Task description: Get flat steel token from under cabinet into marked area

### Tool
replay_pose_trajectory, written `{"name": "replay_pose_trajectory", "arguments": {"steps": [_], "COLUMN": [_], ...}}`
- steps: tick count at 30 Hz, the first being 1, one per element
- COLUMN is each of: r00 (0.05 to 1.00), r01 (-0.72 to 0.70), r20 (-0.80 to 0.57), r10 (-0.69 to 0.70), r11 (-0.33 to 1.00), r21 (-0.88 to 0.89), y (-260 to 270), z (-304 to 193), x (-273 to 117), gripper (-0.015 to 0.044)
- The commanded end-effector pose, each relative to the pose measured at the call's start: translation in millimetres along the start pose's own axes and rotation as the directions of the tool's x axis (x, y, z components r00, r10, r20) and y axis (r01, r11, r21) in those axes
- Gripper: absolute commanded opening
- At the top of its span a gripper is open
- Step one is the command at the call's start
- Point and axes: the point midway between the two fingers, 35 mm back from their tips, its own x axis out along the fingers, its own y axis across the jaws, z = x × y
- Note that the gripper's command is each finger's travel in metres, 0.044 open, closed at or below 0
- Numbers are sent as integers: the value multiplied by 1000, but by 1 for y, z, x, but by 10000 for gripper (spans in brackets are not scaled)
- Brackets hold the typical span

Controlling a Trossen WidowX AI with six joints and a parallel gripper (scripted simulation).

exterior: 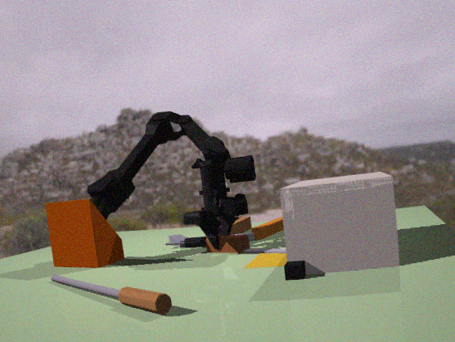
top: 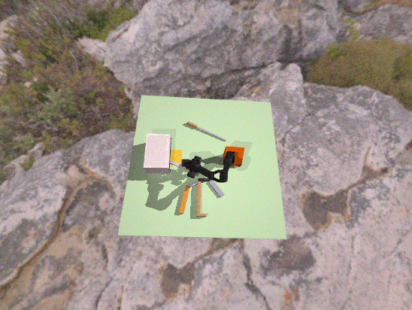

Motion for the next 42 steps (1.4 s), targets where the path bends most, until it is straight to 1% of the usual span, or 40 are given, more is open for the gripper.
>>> {"name": "replay_pose_trajectory", "arguments": {"steps": [1,42], "r00": [1000,1000], "r01": [-3,-2], "r20": [2,3], "r10": [3,2], "r11": [1000,1000], "r21": [-6,-8], "y": [1,2], "z": [7,53], "x": [0,-1], "gripper": [0,0]}}
